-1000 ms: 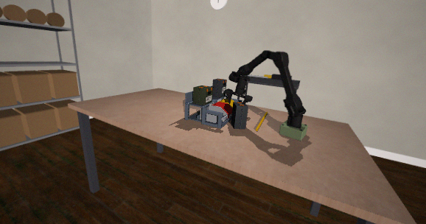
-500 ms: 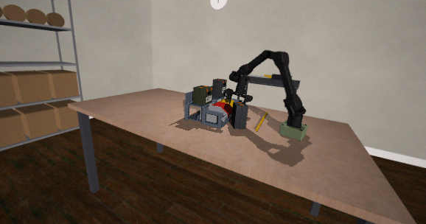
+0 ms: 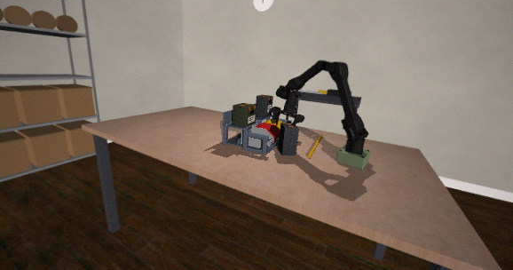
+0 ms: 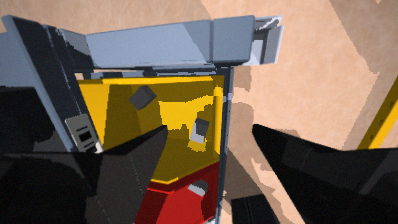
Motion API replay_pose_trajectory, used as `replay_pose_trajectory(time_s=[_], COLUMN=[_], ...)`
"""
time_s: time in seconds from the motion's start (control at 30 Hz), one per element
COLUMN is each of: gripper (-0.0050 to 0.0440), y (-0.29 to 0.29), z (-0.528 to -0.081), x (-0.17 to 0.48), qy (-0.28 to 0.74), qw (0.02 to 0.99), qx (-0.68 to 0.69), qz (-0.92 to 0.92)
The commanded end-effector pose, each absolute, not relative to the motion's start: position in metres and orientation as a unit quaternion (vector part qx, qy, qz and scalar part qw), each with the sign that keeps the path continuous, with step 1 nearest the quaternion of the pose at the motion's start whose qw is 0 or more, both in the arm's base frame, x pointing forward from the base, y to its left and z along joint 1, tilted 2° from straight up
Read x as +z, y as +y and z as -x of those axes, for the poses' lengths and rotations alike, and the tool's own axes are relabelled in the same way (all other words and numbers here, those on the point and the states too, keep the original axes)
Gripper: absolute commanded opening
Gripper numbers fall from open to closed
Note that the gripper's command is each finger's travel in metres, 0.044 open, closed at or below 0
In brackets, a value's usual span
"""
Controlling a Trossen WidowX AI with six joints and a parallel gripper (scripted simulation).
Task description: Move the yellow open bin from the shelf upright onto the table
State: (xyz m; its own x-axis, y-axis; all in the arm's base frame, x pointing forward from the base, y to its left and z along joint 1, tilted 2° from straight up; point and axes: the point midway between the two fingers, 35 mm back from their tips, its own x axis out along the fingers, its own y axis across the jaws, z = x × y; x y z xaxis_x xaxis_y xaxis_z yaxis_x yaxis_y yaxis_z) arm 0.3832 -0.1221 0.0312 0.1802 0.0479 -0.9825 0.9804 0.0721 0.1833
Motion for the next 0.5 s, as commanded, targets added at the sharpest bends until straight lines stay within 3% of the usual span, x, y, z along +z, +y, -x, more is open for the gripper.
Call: replay_pose_trajectory(time_s=[0.0, 0.47], gripper=[0.0425, 0.0425], y=[-0.123, -0.123], z=[-0.386, -0.387], x=[0.042, 0.032], qy=[0.473, 0.473], qw=[0.56, 0.56], qx=[-0.415, -0.415], qz=[-0.539, -0.539])
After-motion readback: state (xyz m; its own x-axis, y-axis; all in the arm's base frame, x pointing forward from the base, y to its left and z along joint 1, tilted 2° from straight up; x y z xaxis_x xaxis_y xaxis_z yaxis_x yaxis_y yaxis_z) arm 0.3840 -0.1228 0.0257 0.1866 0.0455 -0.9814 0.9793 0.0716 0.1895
